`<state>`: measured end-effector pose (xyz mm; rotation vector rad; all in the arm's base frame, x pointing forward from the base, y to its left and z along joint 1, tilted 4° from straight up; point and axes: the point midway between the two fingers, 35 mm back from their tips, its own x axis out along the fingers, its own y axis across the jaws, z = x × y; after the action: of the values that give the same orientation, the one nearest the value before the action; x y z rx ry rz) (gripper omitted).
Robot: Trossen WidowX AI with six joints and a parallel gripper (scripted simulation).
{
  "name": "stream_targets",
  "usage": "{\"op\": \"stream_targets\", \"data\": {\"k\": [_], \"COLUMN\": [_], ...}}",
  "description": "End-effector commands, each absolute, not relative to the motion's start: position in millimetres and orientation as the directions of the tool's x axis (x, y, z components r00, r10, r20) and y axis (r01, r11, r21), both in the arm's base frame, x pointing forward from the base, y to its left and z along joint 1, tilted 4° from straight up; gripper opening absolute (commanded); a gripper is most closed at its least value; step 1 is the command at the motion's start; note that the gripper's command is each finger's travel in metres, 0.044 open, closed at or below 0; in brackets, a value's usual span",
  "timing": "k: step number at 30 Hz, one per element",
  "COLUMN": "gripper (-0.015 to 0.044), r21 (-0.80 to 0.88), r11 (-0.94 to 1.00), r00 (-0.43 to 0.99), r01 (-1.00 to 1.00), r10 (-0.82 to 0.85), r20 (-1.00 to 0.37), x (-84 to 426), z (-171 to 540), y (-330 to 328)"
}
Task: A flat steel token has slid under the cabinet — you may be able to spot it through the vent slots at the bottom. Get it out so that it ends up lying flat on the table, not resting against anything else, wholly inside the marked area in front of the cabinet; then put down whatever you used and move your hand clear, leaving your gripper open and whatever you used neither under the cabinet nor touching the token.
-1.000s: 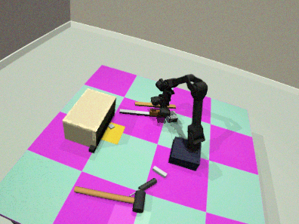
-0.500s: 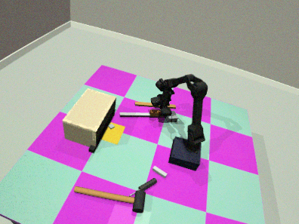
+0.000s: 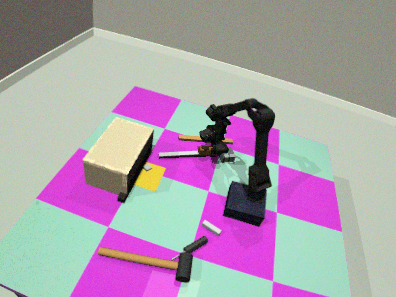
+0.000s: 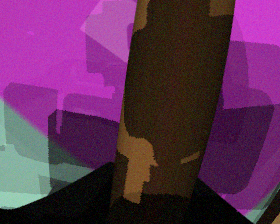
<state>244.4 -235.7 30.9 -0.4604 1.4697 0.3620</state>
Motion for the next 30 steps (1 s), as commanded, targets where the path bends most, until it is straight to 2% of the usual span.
{"op": "stream_targets", "data": {"k": [1,30], "gripper": [0.0,0.0], "r21": [-0.084,-0.085], "r11": [0.851,0.838], "r00": [0.085,0.087], "r01": [-0.518,-0.54], "r10": [-0.046,-0.044], "r20": [-0.995,-0.995], "x": [250.2,272.8], "z": [33.0,26.5], "y": [-234.3,-220.3]}}
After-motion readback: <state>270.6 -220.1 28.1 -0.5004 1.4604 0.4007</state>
